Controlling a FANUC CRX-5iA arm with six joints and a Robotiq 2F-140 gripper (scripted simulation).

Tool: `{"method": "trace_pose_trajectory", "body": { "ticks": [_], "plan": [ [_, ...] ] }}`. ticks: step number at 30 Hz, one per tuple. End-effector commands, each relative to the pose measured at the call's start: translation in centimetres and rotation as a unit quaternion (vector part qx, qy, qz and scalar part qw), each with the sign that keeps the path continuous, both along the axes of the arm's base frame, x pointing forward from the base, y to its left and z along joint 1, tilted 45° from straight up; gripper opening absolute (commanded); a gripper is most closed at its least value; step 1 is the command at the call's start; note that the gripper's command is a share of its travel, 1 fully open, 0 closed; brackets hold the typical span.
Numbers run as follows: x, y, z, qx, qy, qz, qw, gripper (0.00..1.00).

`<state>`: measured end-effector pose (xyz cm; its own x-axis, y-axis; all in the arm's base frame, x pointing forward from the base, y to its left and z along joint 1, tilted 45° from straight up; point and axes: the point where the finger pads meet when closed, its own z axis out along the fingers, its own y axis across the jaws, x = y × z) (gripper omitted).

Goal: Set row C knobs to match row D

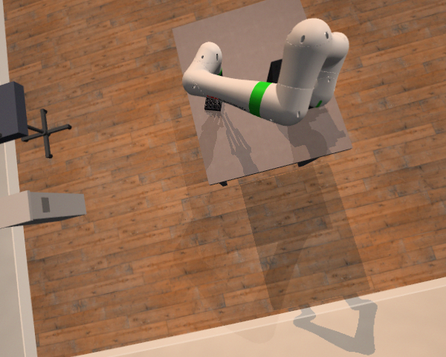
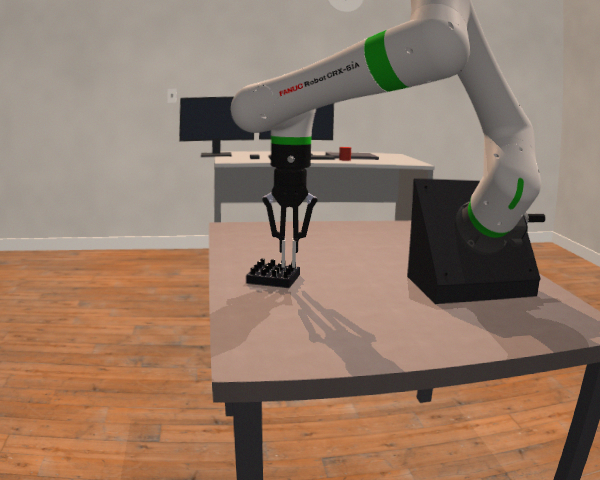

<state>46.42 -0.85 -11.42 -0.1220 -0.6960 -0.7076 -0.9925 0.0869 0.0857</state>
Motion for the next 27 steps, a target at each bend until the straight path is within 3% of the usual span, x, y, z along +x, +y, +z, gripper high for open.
{"method": "trace_pose_trajectory", "body": {
  "ticks": [1,27],
  "plan": [
    [0.01,-0.03,0.00,0.000,0.000,0.000,1.000,0.12],
    [0.01,0.76,-0.77,0.000,0.000,0.000,1.000,0.12]
  ]
}}
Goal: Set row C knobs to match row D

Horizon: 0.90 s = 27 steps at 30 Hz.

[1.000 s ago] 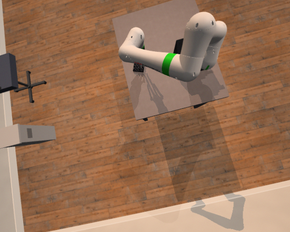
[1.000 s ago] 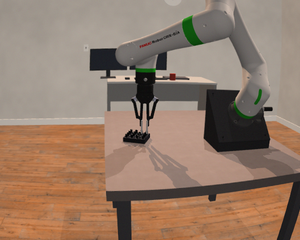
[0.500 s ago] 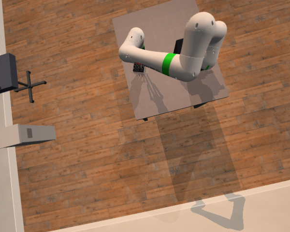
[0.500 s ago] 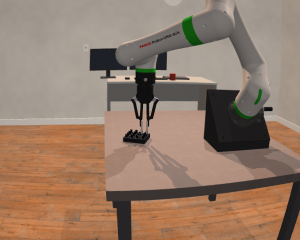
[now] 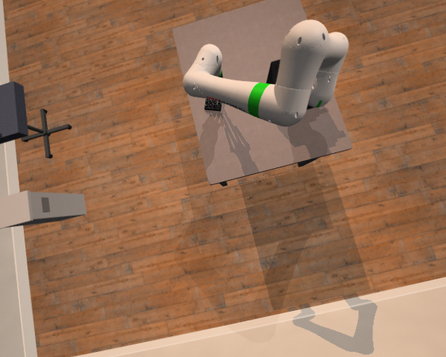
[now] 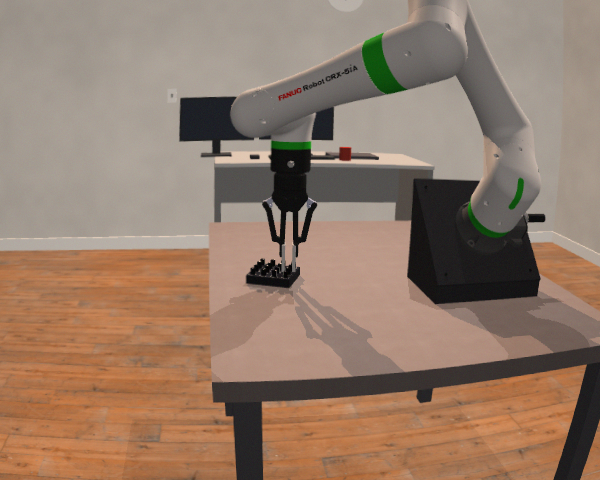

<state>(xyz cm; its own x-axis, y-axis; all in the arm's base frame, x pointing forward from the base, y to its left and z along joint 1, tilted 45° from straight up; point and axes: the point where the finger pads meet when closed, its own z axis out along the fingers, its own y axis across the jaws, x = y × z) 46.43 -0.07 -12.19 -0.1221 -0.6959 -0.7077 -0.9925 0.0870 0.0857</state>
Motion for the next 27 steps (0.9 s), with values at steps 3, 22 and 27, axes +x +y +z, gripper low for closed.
{"method": "trace_pose_trajectory", "body": {
  "ticks": [3,22,27],
  "plan": [
    [0.01,0.10,-0.12,0.000,0.000,0.000,1.000,0.12],
    [0.01,0.19,-0.21,0.000,0.000,0.000,1.000,0.12],
    [0.01,0.19,-0.21,0.000,0.000,0.000,1.000,0.12]
  ]
}}
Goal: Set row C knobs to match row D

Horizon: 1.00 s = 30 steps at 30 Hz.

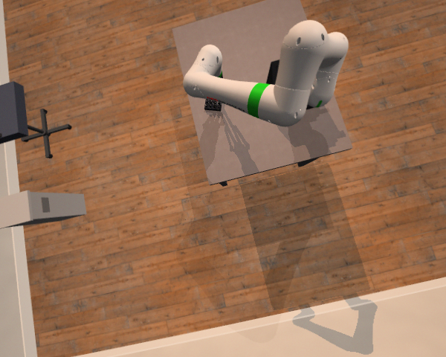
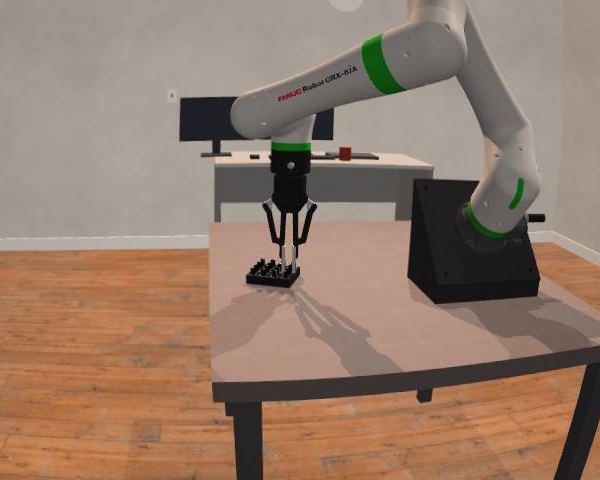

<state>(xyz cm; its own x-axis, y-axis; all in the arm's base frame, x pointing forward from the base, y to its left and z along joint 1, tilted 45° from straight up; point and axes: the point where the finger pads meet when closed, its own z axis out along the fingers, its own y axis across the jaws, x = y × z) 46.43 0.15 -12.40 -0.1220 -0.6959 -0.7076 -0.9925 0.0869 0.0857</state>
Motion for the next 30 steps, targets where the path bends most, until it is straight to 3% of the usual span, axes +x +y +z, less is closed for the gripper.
{"method": "trace_pose_trajectory", "body": {
  "ticks": [1,17,18,30],
  "plan": [
    [0.01,-0.03,0.00,0.000,0.000,0.000,1.000,0.12],
    [0.01,-0.03,0.00,0.000,0.000,0.000,1.000,0.12],
    [0.01,-0.03,0.00,0.000,0.000,0.000,1.000,0.05],
    [0.01,-0.03,0.00,0.000,0.000,0.000,1.000,0.05]
  ]
}}
